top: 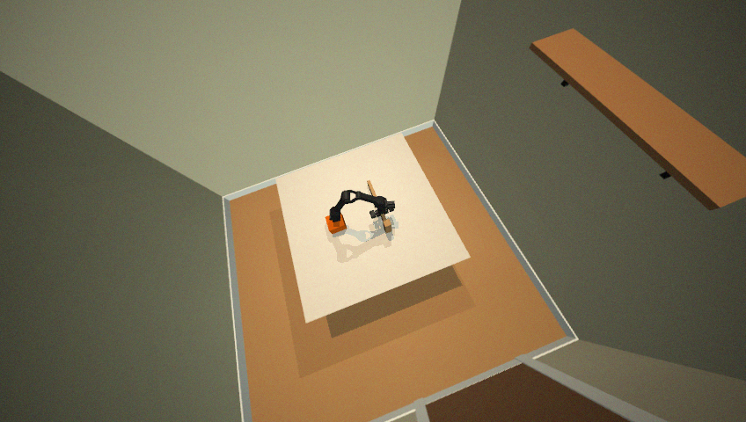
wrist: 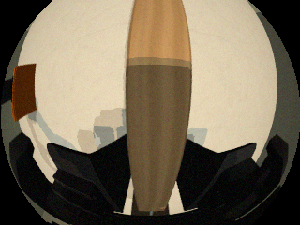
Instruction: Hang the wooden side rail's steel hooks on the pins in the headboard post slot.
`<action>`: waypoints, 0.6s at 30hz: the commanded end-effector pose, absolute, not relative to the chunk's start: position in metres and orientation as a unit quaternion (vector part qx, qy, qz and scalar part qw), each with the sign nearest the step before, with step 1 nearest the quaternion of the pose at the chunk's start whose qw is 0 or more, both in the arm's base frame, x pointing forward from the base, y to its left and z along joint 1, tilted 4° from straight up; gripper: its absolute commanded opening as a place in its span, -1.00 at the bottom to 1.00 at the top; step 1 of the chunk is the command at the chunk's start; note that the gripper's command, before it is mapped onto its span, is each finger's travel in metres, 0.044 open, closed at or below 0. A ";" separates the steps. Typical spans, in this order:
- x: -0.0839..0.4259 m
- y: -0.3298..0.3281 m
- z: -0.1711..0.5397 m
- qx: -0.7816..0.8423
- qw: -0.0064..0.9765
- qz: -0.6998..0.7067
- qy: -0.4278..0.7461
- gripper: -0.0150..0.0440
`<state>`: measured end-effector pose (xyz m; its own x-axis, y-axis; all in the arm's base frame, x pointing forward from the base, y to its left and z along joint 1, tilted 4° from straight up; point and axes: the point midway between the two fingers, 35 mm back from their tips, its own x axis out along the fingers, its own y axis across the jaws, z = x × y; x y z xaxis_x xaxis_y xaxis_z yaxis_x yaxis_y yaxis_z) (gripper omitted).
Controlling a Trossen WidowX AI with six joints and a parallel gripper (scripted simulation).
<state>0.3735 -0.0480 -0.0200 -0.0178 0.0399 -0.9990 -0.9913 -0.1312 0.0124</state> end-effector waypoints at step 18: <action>0.375 -0.051 -0.021 -0.519 0.472 0.545 0.459 -0.49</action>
<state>0.3730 -0.0495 -0.0216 -0.0205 0.0430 -0.9989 -0.9915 -0.1294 0.0148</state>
